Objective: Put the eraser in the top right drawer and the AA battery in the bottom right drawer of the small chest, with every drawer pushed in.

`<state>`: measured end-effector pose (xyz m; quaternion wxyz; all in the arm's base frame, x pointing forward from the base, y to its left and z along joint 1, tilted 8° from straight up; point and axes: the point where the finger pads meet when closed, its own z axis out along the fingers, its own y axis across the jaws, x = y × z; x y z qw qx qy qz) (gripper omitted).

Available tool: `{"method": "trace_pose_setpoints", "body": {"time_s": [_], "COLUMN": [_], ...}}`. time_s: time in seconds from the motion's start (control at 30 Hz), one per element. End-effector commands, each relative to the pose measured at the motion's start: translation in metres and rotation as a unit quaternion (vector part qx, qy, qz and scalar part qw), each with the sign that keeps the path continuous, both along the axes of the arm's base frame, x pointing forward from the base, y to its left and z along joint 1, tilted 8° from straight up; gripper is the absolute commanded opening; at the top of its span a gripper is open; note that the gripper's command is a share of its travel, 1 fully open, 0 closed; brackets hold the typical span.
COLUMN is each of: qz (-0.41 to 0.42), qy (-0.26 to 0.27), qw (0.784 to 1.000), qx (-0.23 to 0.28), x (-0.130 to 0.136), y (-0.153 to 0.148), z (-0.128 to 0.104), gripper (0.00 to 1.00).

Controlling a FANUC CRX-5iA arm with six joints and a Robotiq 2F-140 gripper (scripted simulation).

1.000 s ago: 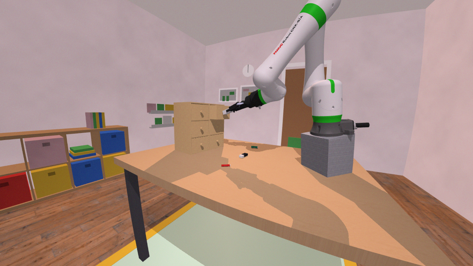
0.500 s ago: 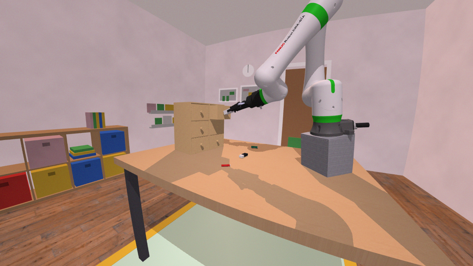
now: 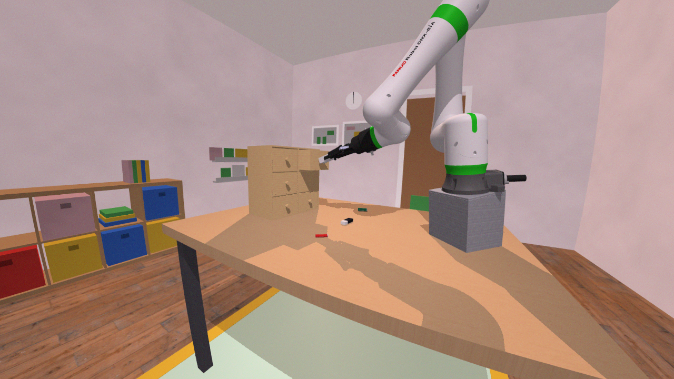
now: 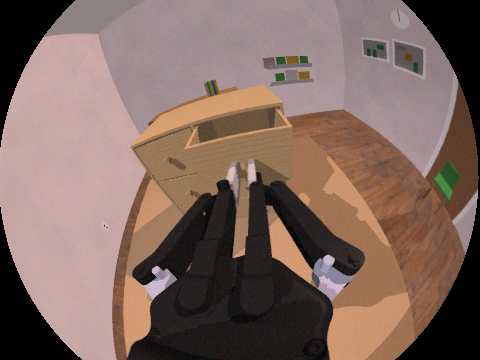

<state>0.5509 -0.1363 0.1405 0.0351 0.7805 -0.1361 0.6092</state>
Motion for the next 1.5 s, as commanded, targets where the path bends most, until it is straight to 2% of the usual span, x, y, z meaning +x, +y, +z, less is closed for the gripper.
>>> {"method": "trace_pose_setpoints", "body": {"time_s": [0.0, 0.27, 0.57, 0.87, 1.23, 1.47], "qz": [0.0, 0.0, 0.0, 0.0, 0.0, 0.0], "qy": [0.0, 0.0, 0.0, 0.0, 0.0, 0.0], "qw": [1.0, 1.0, 1.0, 1.0, 1.0, 1.0], "qx": [0.0, 0.0, 0.0, 0.0, 0.0, 0.0], "x": [0.0, 0.0, 0.0, -0.001, -0.042, -0.048], "y": [0.0, 0.0, 0.0, 0.0, 0.012, 0.013], "z": [0.0, 0.0, 0.0, 0.0, -0.004, -0.004], "gripper": [0.08, 0.08, 0.2, 0.2, 0.2, 0.2]}}
